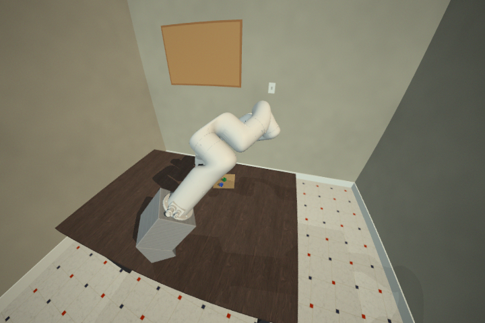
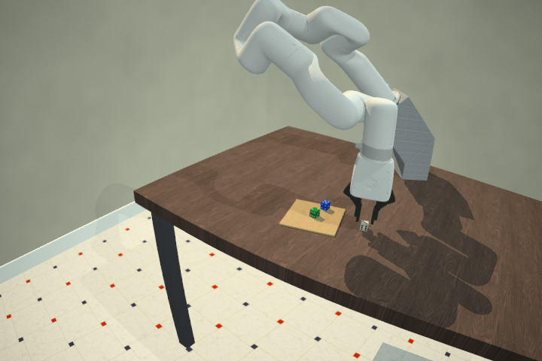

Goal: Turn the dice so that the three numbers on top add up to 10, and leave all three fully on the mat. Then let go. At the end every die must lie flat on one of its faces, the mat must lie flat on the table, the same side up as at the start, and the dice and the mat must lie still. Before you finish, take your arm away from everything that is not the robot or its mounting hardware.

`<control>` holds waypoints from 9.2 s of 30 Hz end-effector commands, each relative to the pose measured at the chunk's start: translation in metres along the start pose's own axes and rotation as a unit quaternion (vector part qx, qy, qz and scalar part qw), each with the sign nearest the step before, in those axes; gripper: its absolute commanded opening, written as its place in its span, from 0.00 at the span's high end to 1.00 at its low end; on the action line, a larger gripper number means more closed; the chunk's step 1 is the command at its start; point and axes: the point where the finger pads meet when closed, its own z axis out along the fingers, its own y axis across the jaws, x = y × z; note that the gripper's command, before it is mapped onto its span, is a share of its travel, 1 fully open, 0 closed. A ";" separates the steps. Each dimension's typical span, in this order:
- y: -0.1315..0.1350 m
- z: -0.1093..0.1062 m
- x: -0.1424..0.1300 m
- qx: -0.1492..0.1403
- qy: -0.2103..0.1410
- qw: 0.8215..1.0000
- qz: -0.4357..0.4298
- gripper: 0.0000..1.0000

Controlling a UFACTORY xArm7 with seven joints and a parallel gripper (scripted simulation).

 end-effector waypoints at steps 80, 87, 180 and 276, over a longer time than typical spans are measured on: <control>0.002 0.002 -0.003 -0.001 -0.002 1.000 0.000 0.64; 0.002 0.012 -0.003 -0.001 -0.002 1.000 0.000 0.64; 0.002 0.006 -0.003 -0.001 -0.002 1.000 0.000 0.85; -0.151 0.014 -0.036 -0.001 -0.002 0.984 0.177 0.85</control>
